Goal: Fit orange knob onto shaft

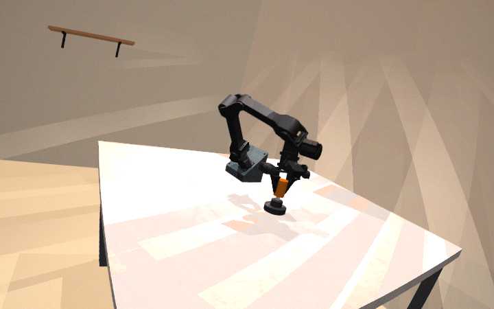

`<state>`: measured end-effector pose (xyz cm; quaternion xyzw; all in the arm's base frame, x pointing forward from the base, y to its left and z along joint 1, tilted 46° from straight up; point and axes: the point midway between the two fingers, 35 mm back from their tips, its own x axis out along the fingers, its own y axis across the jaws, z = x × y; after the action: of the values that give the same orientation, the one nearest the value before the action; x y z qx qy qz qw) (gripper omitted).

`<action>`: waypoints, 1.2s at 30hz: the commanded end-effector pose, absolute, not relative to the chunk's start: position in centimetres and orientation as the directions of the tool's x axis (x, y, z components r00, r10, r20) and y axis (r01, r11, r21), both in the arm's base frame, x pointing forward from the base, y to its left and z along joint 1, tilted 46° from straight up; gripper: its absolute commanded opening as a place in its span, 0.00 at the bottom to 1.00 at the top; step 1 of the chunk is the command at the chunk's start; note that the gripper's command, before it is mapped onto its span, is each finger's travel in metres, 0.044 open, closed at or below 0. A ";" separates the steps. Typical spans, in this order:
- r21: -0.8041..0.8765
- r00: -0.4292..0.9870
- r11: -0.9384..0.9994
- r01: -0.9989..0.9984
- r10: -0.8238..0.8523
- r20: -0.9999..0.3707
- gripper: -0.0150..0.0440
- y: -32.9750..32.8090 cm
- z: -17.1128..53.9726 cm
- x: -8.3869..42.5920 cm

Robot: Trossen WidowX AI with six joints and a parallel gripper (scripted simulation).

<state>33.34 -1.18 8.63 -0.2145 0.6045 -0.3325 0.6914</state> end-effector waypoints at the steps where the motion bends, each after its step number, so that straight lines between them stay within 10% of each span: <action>1: -0.697 0.049 0.688 0.202 -0.717 -0.695 0.25 -0.8 8.7 33.3; 36: -0.644 0.049 0.651 0.401 -0.718 -0.695 0.25 -1.0 8.9 33.3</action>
<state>33.31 -1.13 8.61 -0.1406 0.5658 -0.3937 0.7108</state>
